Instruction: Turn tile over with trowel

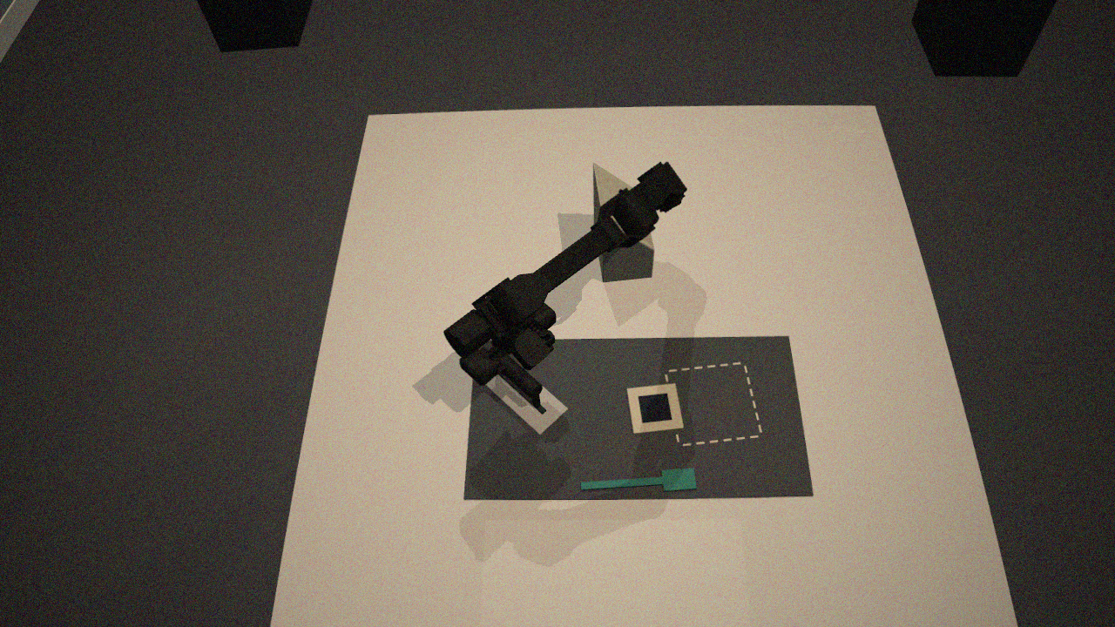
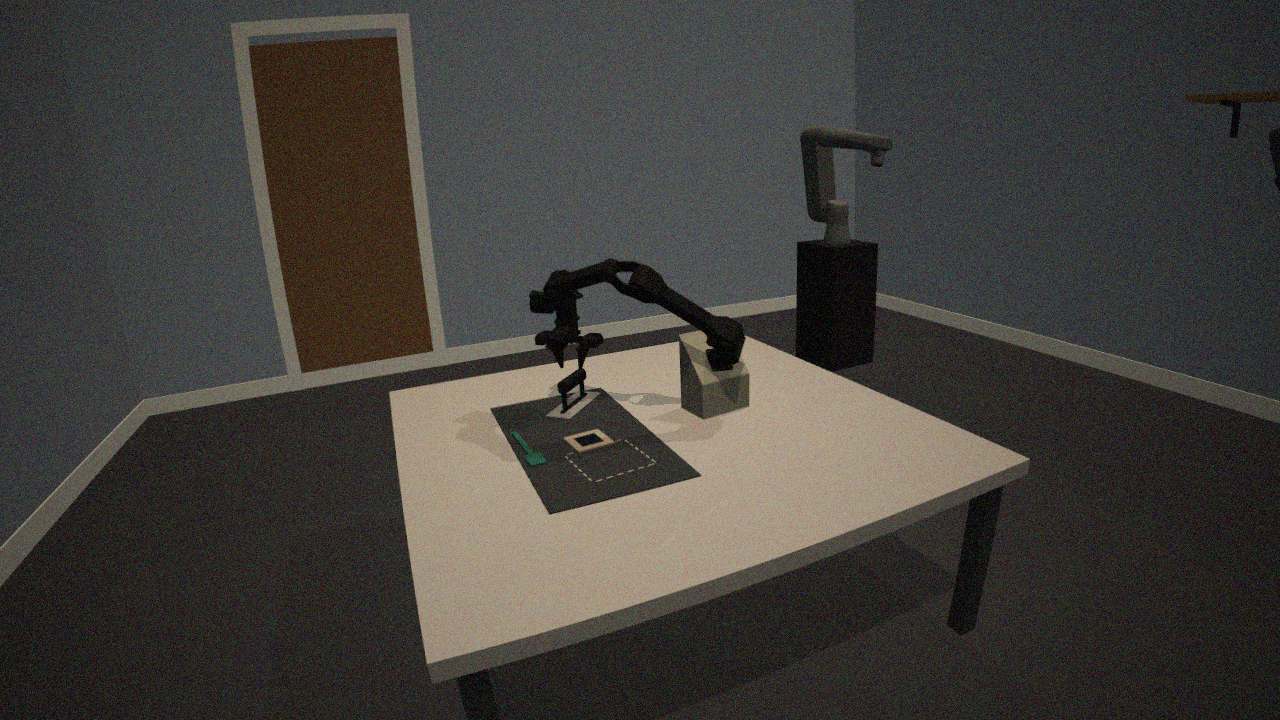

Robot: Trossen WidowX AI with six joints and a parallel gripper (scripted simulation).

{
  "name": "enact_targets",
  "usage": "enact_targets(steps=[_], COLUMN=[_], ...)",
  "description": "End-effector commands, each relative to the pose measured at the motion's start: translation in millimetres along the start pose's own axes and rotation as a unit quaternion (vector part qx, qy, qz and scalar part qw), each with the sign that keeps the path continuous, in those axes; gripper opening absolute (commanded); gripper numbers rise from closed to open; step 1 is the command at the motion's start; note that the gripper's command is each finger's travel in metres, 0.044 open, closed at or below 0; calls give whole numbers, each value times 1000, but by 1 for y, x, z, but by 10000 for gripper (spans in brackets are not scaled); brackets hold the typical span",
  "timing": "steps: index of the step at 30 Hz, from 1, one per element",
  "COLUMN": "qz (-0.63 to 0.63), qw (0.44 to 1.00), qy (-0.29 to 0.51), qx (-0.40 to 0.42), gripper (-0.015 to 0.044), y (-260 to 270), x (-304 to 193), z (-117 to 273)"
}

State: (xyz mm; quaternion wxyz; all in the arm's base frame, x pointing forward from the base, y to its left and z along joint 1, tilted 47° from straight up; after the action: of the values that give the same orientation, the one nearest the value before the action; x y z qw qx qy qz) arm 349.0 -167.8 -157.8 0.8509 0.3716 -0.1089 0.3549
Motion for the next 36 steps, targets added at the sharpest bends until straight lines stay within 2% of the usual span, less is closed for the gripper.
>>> enact_targets(steps=[1, 27, 32, 36], qz=[-4, -4, -4, -4], qw=[1000, 1000, 1000, 1000], qy=[1, 1, 1, 1], qx=[0, 0, 0, 0], gripper=[270, 270, 139, 130], y=[-1, 0, 0, 0], x=[0, 0, 0, 0], z=[-5, -44, -44, -44])
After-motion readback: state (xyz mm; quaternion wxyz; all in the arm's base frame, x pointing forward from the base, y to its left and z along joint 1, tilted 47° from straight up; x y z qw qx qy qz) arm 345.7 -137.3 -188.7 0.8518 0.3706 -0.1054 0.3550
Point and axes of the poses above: the point midway between the two fingers, 35 mm back from their tips, its own z axis back along the fingers, its own y axis across the jaws, x = y × z, the point moved 3 cm from there along z, back along the fingers, and after that the axes turned 3 degrees about -z, right-handed, at the moved point
